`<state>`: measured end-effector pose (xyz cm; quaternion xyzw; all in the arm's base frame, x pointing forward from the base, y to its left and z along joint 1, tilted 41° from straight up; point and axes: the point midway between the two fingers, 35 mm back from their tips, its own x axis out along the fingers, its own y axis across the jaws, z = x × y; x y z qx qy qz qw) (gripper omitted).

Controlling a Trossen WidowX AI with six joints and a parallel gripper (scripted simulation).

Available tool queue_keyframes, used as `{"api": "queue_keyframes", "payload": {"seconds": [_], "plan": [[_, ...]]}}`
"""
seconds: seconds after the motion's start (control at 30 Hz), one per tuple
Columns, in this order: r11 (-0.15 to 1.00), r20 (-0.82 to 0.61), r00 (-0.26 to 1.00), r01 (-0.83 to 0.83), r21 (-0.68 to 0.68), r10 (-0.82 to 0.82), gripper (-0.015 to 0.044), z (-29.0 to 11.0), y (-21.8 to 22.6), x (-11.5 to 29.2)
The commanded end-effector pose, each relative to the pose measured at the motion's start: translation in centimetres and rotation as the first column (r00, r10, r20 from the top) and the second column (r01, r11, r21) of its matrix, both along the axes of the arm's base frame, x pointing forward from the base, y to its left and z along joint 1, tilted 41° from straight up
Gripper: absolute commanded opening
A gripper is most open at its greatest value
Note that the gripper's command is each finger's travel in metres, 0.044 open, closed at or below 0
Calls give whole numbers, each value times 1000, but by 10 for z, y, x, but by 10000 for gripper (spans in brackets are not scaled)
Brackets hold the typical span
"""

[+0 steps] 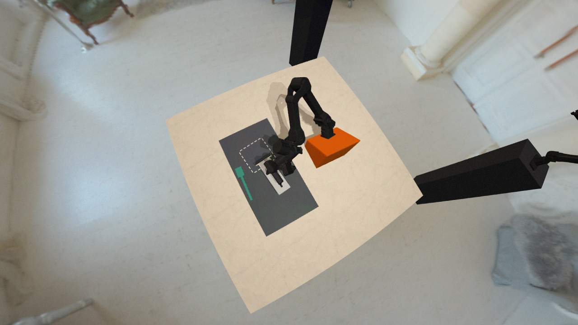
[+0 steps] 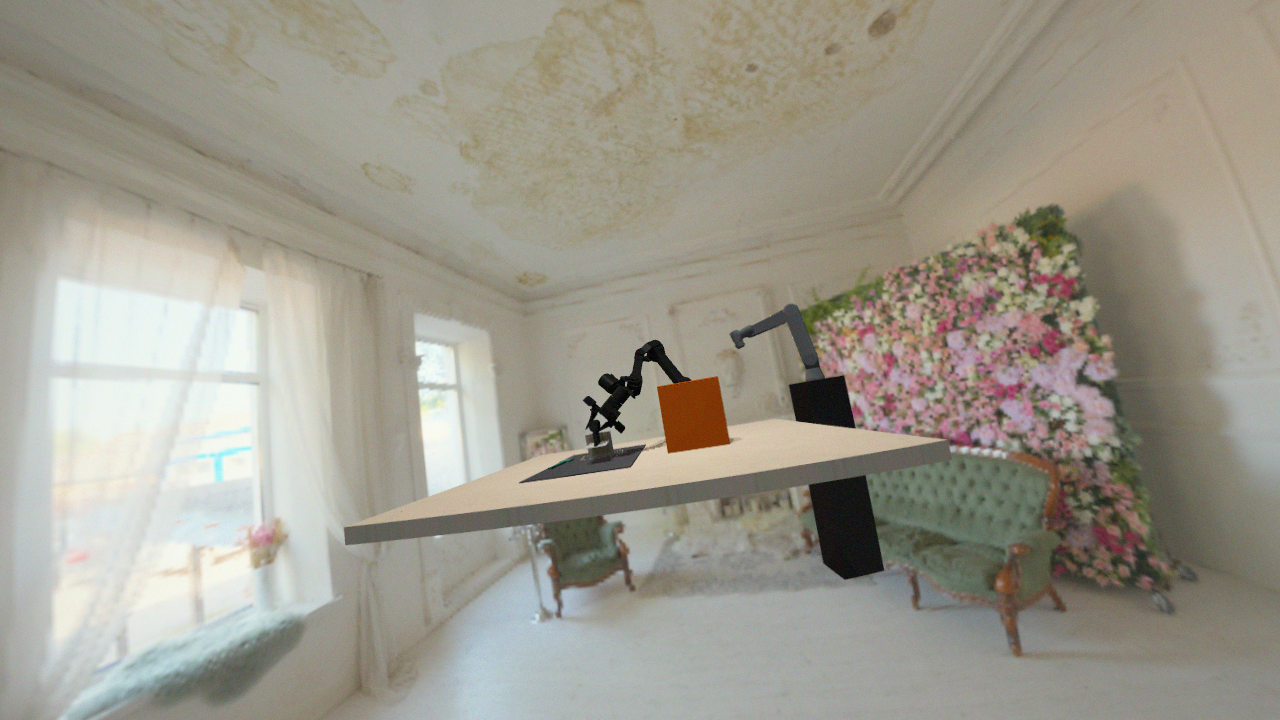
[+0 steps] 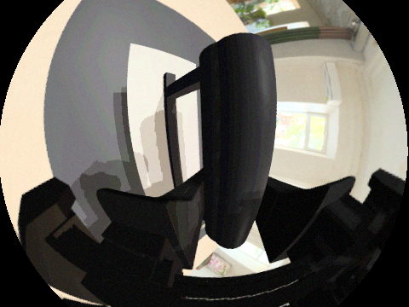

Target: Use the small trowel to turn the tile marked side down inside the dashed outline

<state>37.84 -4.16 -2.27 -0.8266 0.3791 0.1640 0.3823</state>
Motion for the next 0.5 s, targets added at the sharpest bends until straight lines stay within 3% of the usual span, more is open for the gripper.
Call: {"api": "queue_keyframes", "payload": {"seconds": [0.0,0.3,0.47], "plan": [[1000,9,1000,-8,2,8,0,14,-11,2],[1000,9,1000,-8,2,8,0,19,-21,1],[1000,6,1000,-7,8,6,0,12,4,5]]}}
